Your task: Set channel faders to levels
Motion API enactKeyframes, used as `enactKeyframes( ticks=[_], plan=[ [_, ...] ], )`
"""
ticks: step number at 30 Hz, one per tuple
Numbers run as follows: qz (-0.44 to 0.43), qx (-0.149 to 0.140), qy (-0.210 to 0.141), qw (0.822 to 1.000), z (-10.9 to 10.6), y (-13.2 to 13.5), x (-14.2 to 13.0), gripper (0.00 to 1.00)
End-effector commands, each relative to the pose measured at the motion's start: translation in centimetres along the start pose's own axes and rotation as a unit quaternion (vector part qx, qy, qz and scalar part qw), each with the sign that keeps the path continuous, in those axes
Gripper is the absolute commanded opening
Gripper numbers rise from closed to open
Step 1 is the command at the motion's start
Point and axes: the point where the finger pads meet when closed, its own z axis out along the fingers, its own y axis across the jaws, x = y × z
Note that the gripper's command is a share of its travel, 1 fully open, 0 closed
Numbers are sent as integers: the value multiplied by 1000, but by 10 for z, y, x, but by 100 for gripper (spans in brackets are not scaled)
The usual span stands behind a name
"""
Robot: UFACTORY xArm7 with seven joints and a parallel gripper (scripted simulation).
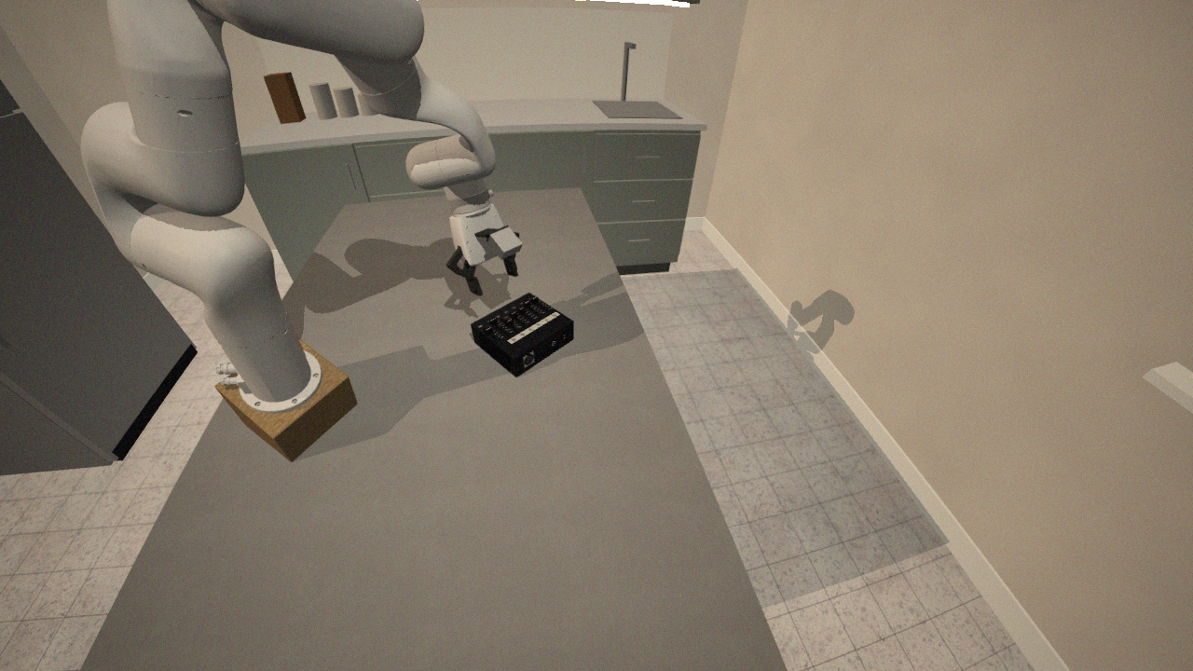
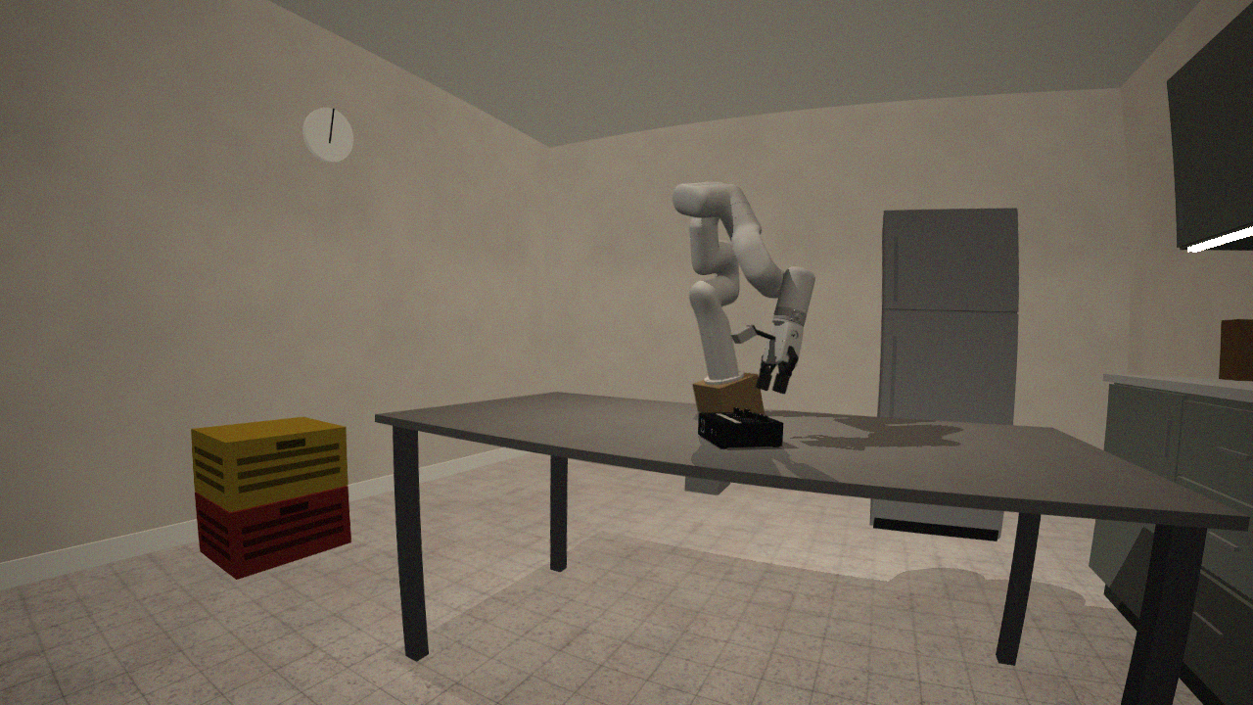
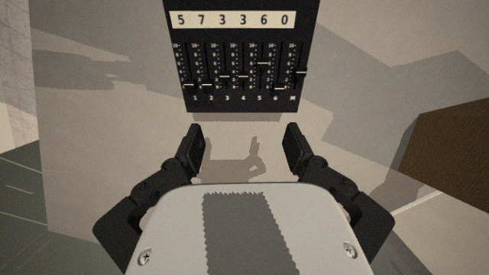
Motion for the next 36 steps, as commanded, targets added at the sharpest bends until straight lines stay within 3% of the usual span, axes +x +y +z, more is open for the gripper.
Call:
enactKeyframes(
  ticks=[1,13,22,28,36],
  plan=[
    [0,2,-1,1000,-1,-1,0,100],
    [-5,1,-2,1000,-2,-2,1,100],
    [-85,-6,-20,996,-9,-3,18,100],
    [-219,-4,-57,974,-22,-4,46,100],
    [-344,26,-86,935,-39,-3,79,100]
  ],
)
